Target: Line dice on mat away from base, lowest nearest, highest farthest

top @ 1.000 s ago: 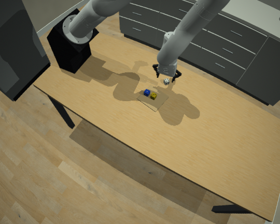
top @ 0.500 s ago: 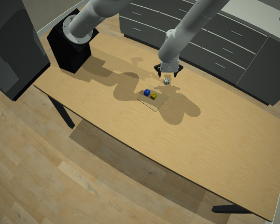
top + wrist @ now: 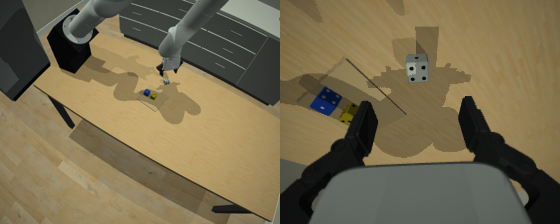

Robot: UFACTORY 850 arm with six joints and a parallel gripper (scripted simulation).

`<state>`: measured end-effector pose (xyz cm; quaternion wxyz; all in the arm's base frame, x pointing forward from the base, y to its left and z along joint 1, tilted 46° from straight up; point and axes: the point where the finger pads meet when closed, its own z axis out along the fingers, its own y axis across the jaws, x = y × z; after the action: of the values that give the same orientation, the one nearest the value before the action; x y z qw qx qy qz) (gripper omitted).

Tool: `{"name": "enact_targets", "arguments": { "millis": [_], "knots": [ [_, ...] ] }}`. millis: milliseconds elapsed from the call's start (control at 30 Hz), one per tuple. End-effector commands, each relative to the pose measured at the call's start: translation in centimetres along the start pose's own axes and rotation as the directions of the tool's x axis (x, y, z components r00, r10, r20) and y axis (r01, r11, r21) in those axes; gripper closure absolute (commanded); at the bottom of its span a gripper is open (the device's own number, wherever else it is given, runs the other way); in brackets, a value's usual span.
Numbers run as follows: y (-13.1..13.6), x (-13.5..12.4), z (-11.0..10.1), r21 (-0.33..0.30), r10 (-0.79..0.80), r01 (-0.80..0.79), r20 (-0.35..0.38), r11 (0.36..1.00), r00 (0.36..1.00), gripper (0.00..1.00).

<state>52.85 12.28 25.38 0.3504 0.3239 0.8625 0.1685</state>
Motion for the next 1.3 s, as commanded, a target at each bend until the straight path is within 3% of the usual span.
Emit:
{"name": "enact_targets", "arguments": {
  "millis": [0,33,67,1267],
  "knots": [
    [0.16,0.09,-0.03,0.016,-0.028,0.028,0.012,0.999,1.000,0.00],
    [0.16,0.09,-0.03,0.016,-0.028,0.028,0.012,0.999,1.000,0.00],
    [0.16,0.09,-0.03,0.016,-0.028,0.028,0.012,0.999,1.000,0.53],
    [0.16,0.09,-0.03,0.016,-0.028,0.028,0.012,0.999,1.000,0.53]
  ]
}}
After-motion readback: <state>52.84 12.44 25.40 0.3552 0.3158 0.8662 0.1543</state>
